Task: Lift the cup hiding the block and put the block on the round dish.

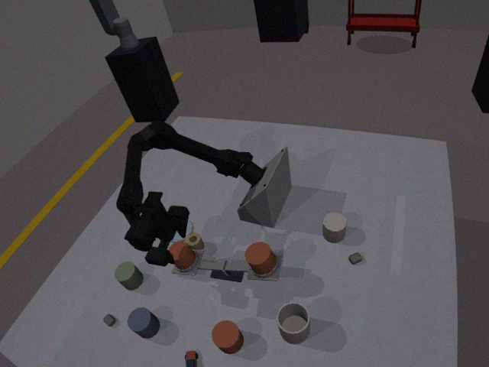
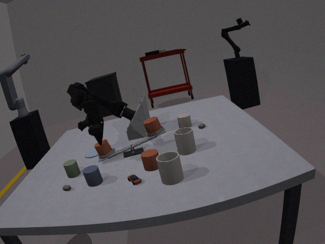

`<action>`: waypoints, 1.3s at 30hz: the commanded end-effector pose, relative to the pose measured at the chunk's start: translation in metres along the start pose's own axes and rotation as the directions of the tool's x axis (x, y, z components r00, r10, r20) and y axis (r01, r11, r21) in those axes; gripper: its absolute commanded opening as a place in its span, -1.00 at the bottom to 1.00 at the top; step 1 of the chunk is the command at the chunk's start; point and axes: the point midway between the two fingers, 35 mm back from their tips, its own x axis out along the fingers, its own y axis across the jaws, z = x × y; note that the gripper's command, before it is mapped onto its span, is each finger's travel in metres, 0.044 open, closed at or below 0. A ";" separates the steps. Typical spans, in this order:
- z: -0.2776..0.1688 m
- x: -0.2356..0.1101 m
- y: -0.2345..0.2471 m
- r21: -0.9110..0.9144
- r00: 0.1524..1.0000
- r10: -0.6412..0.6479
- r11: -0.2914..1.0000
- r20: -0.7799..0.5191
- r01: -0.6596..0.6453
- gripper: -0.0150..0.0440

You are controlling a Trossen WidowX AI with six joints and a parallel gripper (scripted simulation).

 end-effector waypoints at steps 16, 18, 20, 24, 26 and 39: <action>0.001 0.032 -0.002 -0.002 1.000 -0.004 1.000 0.006 0.004 1.00; 0.001 0.034 -0.002 -0.002 1.000 -0.004 1.000 0.007 0.004 1.00; 0.001 0.034 -0.002 -0.002 1.000 -0.004 1.000 0.007 0.004 0.91; 0.001 0.034 -0.002 -0.002 1.000 -0.004 1.000 0.007 0.004 0.69; 0.001 0.034 -0.002 -0.002 1.000 -0.004 1.000 0.007 0.004 0.64; 0.001 0.028 -0.001 -0.006 1.000 0.001 1.000 0.006 -0.001 -0.18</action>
